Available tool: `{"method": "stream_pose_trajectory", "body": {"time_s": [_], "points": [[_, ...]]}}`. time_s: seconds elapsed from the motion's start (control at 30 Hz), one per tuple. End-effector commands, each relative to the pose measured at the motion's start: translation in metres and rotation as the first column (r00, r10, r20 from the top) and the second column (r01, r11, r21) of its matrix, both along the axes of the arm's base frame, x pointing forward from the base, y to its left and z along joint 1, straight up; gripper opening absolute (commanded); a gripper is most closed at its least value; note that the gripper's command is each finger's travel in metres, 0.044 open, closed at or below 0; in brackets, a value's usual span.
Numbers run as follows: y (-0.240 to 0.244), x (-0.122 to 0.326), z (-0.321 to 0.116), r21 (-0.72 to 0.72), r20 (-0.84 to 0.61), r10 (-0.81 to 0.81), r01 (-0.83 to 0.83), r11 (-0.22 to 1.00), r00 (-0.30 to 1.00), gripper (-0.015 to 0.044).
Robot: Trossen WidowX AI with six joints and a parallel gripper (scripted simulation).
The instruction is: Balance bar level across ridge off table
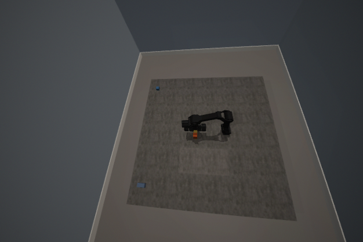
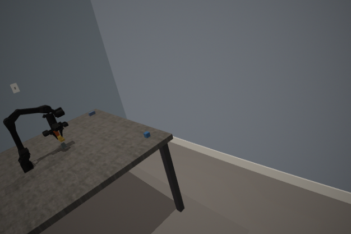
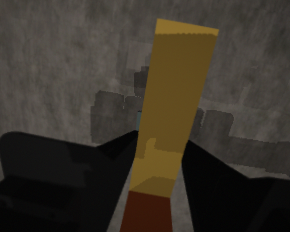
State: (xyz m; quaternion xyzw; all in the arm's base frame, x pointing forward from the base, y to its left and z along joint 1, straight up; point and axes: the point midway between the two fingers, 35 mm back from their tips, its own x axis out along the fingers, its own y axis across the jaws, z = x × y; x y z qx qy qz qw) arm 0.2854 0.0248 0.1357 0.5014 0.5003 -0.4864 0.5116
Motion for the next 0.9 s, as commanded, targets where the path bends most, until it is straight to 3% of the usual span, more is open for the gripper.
{"method": "stream_pose_trajectory", "body": {"time_s": [0.0,0.87], "points": [[0.002,0.001,-0.007,-0.002,-0.002,0.017,-0.017,1.0,1.0,0.0],[0.001,0.007,-0.039,-0.003,-0.002,0.036,-0.036,0.999,0.999,0.0]]}}
